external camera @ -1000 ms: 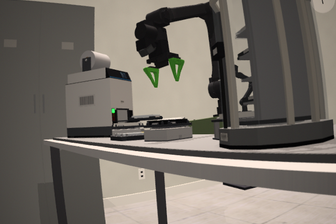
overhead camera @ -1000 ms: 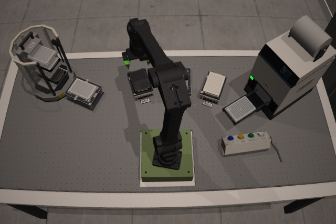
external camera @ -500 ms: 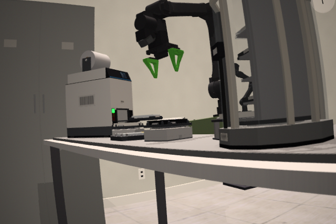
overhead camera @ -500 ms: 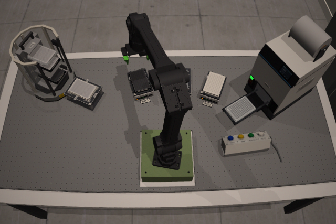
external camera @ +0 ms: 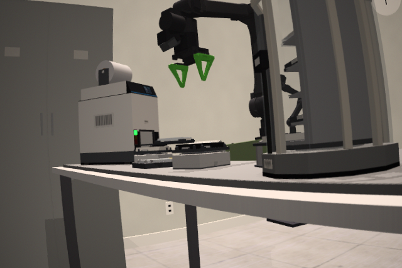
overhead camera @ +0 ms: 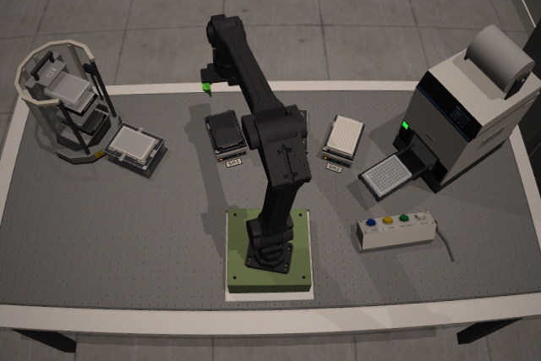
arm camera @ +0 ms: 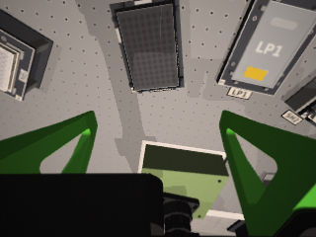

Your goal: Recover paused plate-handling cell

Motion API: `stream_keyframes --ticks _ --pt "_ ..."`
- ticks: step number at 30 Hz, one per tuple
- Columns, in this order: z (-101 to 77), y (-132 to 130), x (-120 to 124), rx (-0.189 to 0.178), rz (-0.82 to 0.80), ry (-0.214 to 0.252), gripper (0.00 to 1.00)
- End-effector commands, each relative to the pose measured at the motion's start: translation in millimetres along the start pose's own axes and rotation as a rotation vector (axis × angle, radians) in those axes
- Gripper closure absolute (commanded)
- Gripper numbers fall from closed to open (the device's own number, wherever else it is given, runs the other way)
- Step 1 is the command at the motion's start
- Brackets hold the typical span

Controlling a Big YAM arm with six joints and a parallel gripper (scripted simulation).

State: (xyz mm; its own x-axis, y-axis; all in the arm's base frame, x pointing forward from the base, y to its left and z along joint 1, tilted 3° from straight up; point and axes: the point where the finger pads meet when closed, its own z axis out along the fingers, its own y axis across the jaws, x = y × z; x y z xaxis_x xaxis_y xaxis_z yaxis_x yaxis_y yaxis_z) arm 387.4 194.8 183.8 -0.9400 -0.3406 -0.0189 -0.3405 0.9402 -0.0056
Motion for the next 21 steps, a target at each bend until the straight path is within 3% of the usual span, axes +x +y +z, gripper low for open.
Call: stream_keyframes --ticks 1,4,7,9,21 --pt "-4.7 -14.8 8.3 0.021 0.172 -0.009 0.00" --pt "2.4 -24.5 12.0 0.052 0.268 0.013 0.00" --pt "7.5 -27.0 11.0 0.052 0.269 0.021 0.00" --pt "-5.4 -33.5 13.8 0.045 0.270 -0.011 0.00" --pt "-3.6 -71.9 22.3 0.046 0.248 -0.007 0.00"
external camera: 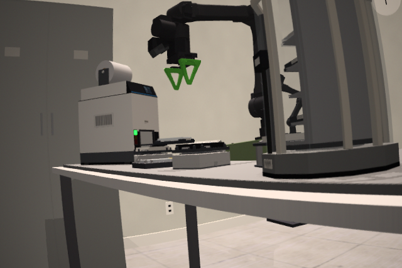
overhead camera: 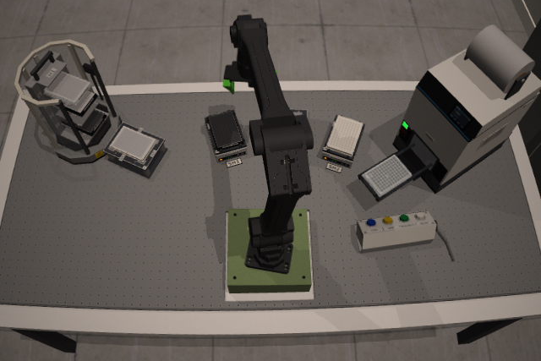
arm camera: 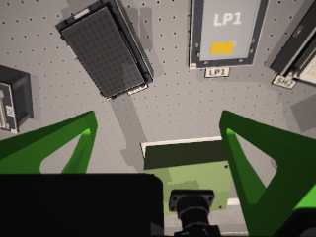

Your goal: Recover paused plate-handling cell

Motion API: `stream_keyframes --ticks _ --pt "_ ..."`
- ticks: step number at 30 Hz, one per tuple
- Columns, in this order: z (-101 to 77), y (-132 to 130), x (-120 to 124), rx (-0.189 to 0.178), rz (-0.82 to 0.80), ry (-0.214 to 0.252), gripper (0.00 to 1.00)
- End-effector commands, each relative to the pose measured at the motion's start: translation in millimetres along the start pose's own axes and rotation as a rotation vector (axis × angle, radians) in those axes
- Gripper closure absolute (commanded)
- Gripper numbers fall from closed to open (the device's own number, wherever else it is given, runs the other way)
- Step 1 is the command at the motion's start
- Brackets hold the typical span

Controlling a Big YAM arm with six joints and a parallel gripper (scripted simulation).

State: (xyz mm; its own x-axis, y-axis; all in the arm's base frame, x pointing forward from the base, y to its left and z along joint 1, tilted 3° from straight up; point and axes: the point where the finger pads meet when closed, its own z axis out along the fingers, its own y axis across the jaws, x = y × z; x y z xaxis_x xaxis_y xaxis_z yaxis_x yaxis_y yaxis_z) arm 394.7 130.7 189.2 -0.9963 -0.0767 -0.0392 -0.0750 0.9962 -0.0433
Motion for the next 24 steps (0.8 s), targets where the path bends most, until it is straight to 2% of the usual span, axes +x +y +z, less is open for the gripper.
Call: stream_keyframes --ticks 1,9,12,19,20,24 --pt "2.1 -10.7 4.8 0.002 -0.023 0.006 0.00" --pt "-1.2 -34.1 4.6 0.000 -0.023 -0.003 0.00" --pt "4.3 -43.6 3.8 0.003 -0.024 0.011 0.00" --pt "-1.2 -60.6 4.1 0.001 -0.023 -0.003 0.00" --pt "7.4 -63.4 3.1 0.003 -0.024 0.019 0.00" --pt "1.0 -77.2 3.6 0.003 -0.023 0.003 0.00"
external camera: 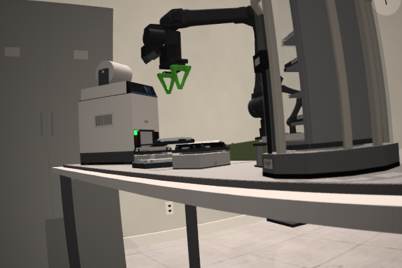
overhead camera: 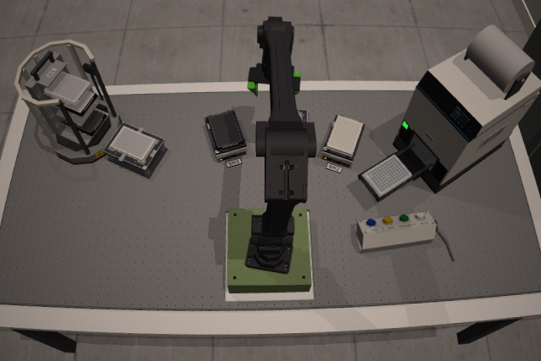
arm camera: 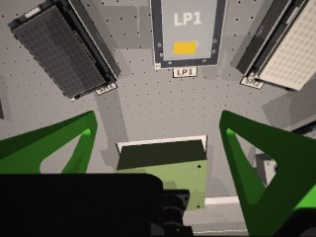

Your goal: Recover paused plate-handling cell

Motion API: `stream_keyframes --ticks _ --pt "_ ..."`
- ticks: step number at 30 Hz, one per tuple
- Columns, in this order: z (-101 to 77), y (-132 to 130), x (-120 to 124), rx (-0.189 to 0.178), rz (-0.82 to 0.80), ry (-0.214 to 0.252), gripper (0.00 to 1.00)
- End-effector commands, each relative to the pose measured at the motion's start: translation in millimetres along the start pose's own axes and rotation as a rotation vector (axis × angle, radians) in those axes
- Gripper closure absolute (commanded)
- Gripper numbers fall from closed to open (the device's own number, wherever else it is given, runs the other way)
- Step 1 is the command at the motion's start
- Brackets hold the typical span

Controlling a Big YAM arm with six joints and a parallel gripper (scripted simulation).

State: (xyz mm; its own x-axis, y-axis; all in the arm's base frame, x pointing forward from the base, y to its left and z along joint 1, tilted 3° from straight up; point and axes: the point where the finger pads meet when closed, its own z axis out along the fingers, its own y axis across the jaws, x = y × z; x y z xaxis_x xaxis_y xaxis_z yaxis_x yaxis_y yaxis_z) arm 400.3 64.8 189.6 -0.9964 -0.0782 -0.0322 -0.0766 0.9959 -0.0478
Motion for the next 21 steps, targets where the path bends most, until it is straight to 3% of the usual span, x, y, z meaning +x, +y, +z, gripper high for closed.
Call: stream_keyframes --ticks 1,12,13,15,21 --pt "-2.4 -14.4 4.2 -0.002 -0.021 -0.007 0.00" --pt "-3.4 -41.9 13.1 -0.001 0.234 -0.010 0.00" --pt "6.7 -44.5 13.1 0.003 0.266 0.017 0.00" --pt "-3.3 -51.1 17.0 -0.001 0.334 -0.010 0.00" --pt "-3.2 -69.5 25.0 0.000 0.391 -0.008 0.00"
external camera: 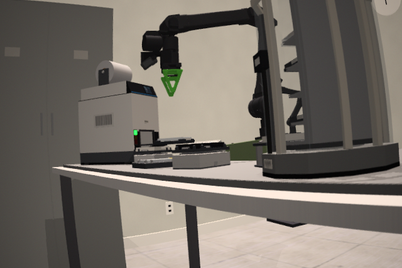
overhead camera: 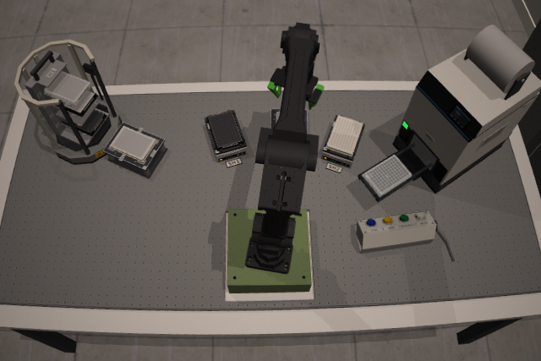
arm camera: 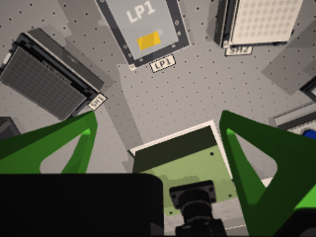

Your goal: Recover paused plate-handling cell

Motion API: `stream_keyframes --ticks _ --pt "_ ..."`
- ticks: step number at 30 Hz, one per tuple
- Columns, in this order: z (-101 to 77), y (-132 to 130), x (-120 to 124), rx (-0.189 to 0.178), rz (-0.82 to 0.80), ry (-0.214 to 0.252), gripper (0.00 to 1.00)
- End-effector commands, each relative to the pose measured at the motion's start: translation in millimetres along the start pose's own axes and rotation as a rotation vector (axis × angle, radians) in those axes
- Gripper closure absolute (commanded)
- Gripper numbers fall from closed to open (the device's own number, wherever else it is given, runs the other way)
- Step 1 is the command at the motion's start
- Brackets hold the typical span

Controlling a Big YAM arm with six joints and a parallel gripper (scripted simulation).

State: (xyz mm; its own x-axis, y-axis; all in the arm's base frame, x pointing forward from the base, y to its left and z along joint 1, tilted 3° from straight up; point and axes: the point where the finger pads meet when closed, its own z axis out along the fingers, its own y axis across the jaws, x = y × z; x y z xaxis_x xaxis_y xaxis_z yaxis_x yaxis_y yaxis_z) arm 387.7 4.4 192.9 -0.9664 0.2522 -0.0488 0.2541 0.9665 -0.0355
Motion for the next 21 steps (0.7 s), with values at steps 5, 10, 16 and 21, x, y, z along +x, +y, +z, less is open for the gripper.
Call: stream_keyframes --ticks 5,10,16,21 --pt "0.3 -28.6 5.2 0.000 0.034 0.003 0.00" --pt "-1.2 -38.7 6.3 0.000 0.034 0.001 0.00" --pt "-2.1 -58.7 8.2 0.001 0.034 0.001 0.00" --pt "0.4 -75.2 9.2 0.003 0.034 0.009 0.00"
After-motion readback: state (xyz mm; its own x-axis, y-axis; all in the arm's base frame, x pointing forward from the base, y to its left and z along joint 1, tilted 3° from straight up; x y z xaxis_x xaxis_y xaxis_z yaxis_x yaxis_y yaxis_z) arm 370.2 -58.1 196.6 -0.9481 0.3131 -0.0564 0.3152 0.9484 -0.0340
